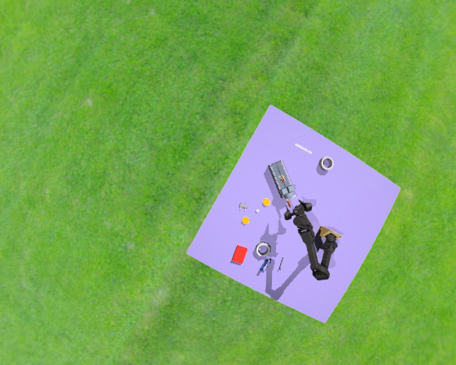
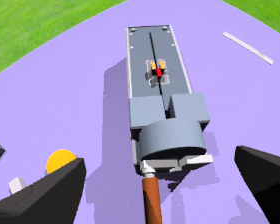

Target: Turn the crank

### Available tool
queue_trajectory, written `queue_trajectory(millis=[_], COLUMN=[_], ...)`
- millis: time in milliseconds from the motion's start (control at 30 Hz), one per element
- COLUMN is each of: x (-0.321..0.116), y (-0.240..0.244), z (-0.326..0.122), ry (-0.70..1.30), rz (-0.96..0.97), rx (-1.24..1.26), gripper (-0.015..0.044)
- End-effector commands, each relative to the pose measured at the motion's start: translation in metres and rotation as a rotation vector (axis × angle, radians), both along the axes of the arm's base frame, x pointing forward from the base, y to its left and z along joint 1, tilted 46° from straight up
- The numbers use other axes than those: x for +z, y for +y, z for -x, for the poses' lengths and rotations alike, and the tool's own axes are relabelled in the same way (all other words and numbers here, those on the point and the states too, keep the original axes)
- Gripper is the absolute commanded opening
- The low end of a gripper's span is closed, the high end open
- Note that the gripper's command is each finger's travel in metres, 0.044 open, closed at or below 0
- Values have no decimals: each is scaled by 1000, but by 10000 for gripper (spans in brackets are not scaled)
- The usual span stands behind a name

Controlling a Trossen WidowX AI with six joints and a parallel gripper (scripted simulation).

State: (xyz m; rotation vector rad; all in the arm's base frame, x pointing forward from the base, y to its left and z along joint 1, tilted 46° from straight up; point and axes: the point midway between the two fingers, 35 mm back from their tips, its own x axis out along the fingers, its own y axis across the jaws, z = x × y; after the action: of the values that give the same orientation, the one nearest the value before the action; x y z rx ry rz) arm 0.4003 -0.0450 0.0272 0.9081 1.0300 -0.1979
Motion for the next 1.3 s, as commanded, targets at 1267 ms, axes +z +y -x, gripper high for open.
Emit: queue_trajectory(millis=[1267], x=[-104], y=[-55], z=[-68], ry=[-167], rz=[-71], rx=[386], gripper=[440])
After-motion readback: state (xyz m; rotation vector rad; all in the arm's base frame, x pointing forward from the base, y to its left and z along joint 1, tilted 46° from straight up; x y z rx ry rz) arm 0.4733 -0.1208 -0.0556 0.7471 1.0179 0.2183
